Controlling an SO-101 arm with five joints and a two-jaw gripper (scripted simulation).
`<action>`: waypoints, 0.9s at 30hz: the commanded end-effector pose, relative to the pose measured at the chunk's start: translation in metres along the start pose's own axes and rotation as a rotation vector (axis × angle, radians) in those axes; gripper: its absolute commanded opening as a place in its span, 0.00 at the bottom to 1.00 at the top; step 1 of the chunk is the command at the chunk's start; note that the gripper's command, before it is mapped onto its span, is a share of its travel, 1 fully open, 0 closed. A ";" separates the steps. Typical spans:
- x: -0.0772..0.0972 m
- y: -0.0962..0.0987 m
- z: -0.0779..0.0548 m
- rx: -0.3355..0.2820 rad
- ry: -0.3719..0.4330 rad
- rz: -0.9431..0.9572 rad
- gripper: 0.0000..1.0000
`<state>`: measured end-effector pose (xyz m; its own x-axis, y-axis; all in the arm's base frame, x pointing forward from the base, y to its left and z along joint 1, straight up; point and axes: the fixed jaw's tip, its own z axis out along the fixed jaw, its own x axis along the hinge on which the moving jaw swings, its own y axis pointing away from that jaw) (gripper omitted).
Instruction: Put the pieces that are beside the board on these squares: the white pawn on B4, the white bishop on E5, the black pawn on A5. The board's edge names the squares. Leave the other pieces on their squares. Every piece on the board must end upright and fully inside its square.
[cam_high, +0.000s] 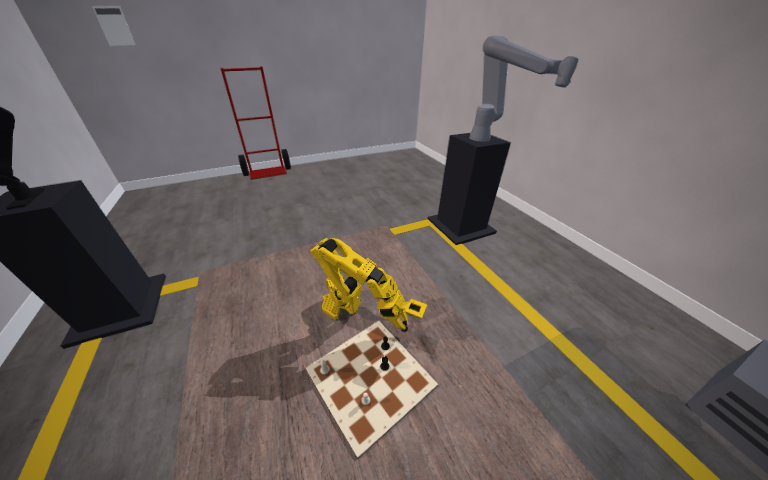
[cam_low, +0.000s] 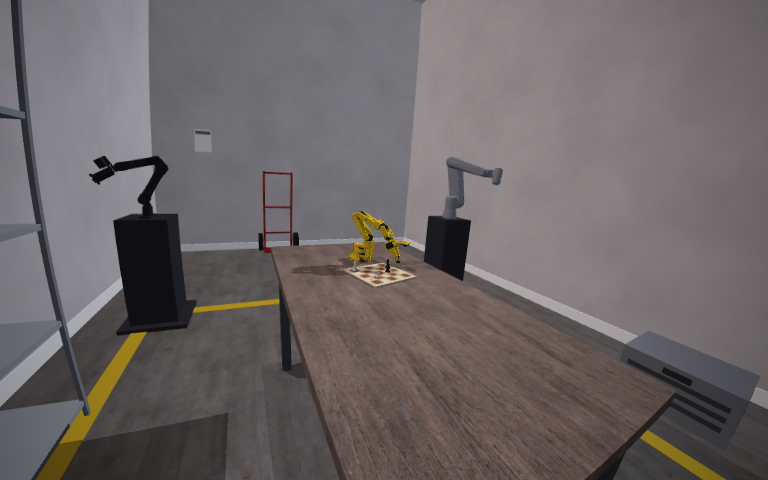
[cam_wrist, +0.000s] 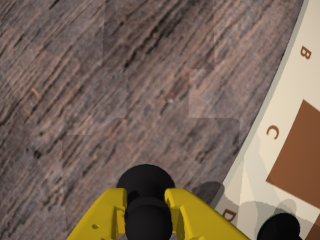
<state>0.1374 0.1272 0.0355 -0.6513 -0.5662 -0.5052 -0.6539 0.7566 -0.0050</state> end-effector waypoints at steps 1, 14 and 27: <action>-0.007 -0.002 -0.009 0.005 -0.014 0.002 0.00; -0.018 -0.002 -0.029 0.005 -0.014 0.002 0.00; -0.020 -0.002 -0.032 0.005 -0.014 0.002 0.00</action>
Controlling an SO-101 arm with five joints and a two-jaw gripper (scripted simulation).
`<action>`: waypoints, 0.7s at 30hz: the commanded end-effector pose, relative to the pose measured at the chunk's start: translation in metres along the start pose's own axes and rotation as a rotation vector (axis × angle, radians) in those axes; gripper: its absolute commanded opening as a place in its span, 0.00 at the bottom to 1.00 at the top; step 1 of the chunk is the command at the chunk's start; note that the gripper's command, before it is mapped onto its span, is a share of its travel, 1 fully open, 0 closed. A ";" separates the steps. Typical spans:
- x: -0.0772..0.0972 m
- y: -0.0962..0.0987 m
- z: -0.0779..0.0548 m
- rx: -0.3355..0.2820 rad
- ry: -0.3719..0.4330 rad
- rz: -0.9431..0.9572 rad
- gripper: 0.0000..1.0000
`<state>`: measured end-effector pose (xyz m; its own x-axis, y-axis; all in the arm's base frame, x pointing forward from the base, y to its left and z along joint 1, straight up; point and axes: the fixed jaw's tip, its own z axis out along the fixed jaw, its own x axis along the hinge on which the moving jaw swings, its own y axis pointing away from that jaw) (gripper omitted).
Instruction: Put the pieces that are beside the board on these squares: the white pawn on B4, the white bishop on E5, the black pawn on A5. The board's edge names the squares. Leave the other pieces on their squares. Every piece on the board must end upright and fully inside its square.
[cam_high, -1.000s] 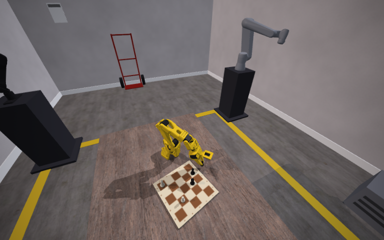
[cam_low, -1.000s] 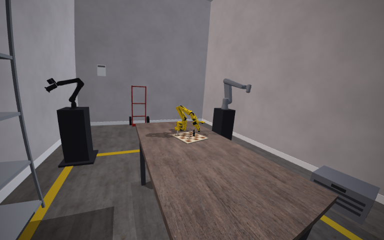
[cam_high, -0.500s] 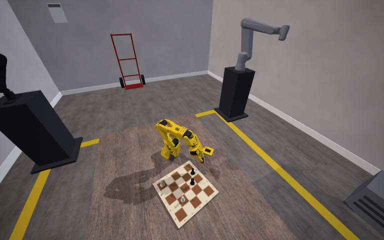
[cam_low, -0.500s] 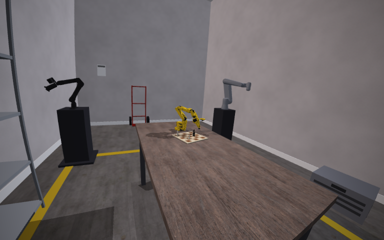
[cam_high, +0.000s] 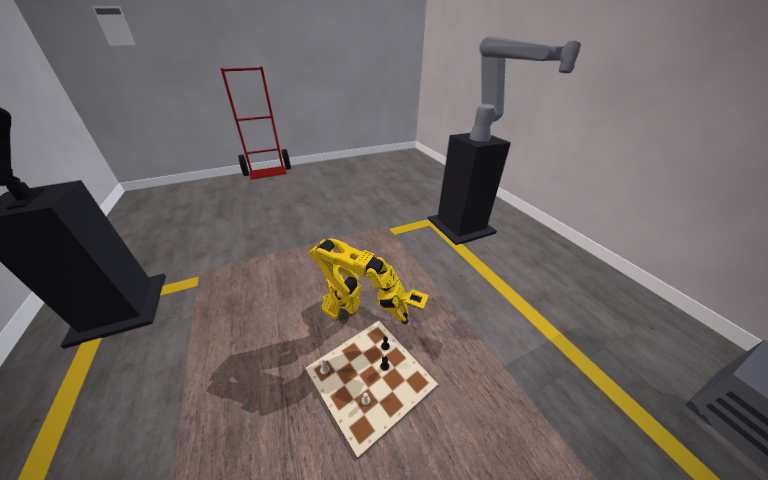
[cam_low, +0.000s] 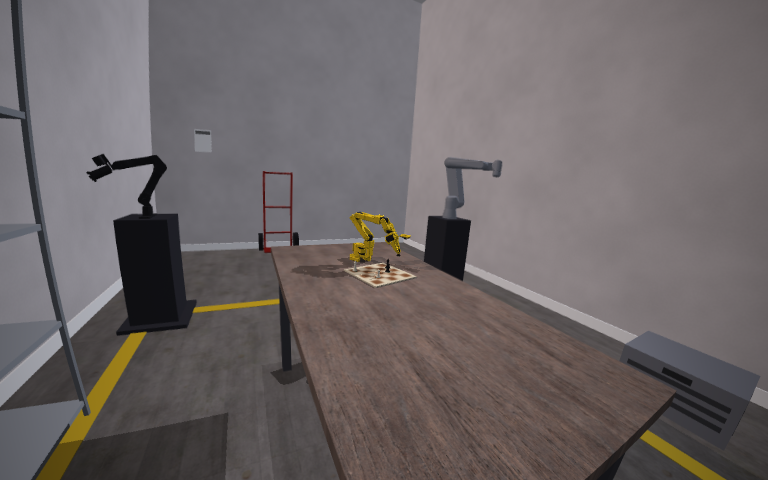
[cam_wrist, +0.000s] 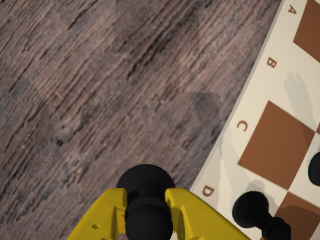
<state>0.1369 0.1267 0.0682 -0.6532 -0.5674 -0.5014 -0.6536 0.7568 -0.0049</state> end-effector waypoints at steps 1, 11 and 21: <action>-0.004 -0.002 -0.004 0.006 -0.019 0.003 0.00; -0.005 -0.020 -0.003 0.053 -0.018 0.083 0.00; -0.007 -0.096 -0.002 0.238 -0.018 0.396 0.00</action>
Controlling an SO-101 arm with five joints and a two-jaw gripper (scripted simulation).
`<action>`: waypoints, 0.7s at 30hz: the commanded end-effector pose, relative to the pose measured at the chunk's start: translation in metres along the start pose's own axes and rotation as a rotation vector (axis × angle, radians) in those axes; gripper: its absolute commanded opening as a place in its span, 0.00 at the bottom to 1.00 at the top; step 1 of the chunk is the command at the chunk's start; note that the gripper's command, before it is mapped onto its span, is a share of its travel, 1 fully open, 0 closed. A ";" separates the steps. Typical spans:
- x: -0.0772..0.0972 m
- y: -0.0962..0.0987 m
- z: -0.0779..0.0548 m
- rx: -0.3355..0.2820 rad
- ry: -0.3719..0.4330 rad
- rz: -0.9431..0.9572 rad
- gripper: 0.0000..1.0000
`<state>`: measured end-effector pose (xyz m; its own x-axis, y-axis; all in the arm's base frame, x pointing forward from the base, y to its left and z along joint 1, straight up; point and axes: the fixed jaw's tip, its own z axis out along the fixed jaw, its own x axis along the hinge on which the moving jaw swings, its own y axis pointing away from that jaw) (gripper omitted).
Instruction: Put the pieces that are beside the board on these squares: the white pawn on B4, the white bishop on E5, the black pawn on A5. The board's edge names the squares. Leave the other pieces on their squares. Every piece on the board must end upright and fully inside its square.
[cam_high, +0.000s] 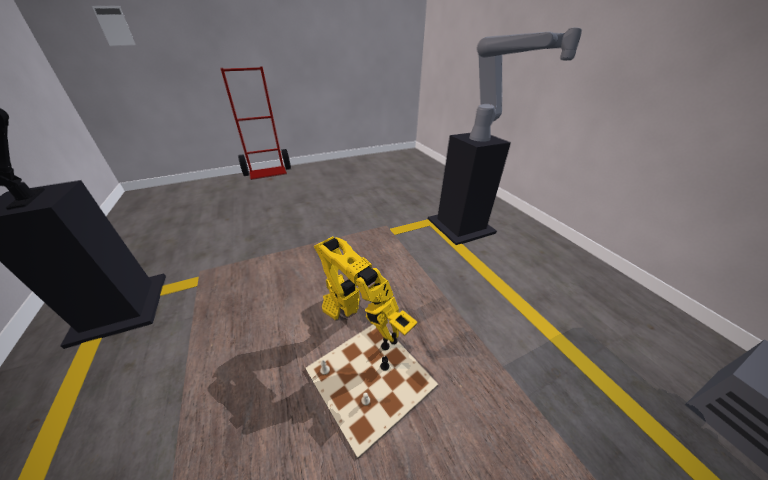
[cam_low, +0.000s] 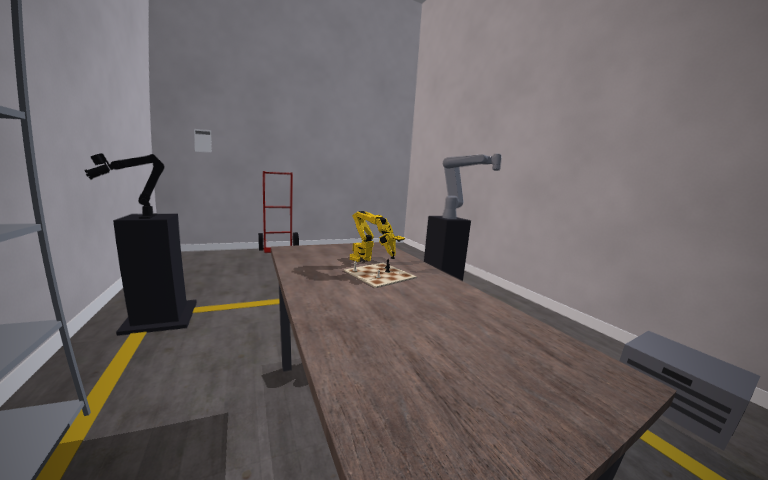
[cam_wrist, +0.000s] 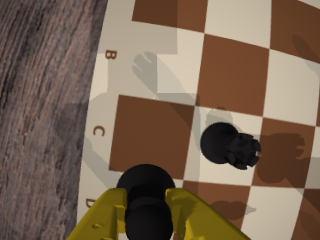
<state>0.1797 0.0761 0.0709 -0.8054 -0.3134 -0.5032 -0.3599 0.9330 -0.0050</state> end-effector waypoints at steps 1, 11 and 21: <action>-0.015 -0.026 0.005 0.062 -0.018 0.100 0.00; -0.044 -0.108 0.020 0.215 -0.022 0.356 0.00; -0.060 -0.157 0.029 0.278 -0.025 0.461 0.00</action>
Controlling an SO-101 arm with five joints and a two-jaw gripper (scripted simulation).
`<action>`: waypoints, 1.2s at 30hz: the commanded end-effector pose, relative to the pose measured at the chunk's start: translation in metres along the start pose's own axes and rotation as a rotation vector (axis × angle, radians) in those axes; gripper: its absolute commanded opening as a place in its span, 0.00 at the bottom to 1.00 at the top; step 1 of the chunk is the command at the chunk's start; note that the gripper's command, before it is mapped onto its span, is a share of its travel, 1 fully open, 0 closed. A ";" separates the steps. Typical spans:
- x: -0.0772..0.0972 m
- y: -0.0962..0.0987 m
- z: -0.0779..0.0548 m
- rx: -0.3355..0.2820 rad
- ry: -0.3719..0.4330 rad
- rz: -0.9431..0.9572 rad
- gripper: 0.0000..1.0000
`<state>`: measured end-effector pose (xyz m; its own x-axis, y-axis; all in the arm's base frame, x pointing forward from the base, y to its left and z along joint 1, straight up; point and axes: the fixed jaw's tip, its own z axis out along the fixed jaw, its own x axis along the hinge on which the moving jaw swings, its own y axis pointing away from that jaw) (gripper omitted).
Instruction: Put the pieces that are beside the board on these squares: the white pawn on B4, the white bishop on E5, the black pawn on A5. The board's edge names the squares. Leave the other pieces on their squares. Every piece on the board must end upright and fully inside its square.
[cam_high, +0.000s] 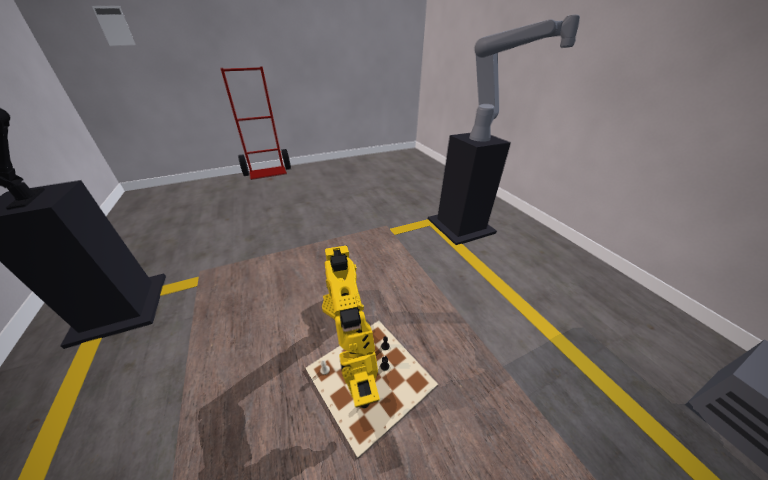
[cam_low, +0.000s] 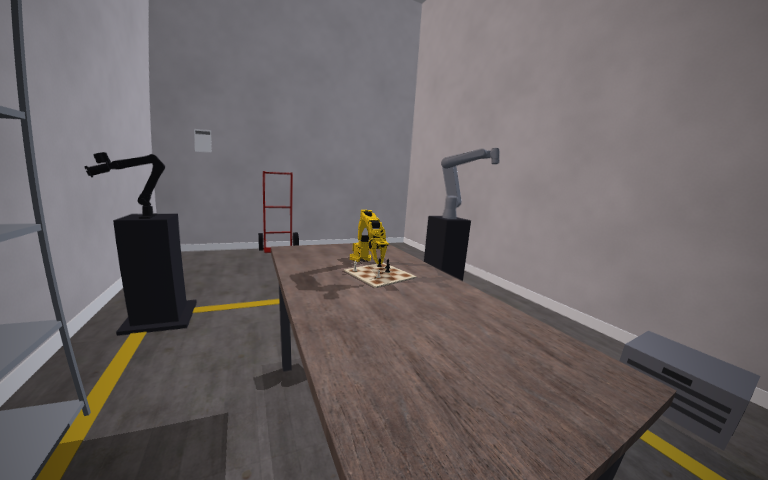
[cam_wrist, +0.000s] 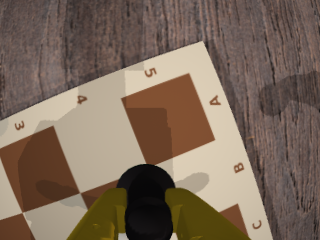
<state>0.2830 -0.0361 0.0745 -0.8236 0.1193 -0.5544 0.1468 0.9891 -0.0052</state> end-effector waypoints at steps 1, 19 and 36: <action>-0.018 -0.010 0.008 0.017 0.031 0.026 0.00; -0.024 -0.016 0.012 0.027 0.031 0.042 0.00; -0.019 -0.017 0.017 0.028 0.031 0.043 0.00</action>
<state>0.3089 -0.0534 0.0776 -0.8243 0.1549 -0.5446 0.1880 0.9822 -0.0052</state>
